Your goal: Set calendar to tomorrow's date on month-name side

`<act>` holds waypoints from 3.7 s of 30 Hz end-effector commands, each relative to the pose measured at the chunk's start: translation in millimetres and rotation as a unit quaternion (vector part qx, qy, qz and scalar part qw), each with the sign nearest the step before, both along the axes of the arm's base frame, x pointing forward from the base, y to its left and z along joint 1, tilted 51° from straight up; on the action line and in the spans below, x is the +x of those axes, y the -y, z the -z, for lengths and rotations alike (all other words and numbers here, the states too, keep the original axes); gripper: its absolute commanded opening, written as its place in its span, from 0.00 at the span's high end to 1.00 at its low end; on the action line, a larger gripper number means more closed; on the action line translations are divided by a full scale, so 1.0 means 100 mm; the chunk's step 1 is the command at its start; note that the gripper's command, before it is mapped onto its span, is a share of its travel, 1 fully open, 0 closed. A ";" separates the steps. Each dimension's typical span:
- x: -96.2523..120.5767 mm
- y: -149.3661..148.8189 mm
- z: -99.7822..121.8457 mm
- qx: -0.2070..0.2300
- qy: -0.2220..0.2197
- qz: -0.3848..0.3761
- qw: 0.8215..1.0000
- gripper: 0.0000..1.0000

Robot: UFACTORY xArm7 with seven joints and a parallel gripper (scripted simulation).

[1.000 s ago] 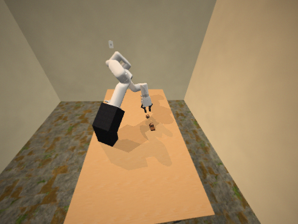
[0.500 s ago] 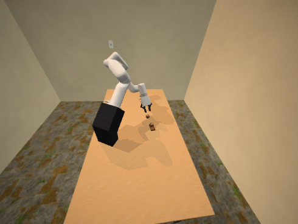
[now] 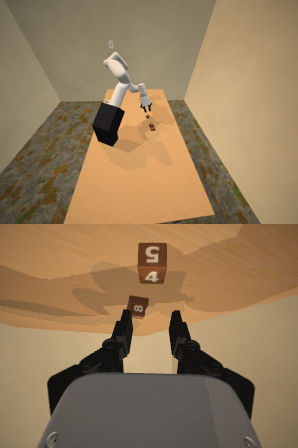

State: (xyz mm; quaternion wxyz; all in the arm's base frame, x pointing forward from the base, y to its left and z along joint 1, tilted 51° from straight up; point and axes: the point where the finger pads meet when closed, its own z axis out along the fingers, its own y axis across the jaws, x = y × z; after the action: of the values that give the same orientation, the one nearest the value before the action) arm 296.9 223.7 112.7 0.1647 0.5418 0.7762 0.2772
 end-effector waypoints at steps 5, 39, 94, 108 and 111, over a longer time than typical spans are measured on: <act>0.01 -0.02 0.02 0.000 0.000 0.001 1.000 0.51; 0.14 -0.39 0.33 0.000 0.000 0.001 1.000 0.51; 0.18 -0.51 0.43 0.000 0.000 0.001 1.000 0.51; 0.18 -0.51 0.43 0.000 0.000 0.001 1.000 0.71; 0.18 -0.51 0.43 0.000 0.000 0.001 1.000 0.71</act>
State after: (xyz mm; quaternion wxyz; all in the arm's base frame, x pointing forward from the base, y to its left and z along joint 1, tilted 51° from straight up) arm 314.2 275.2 69.4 0.1646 0.5418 0.7762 0.2772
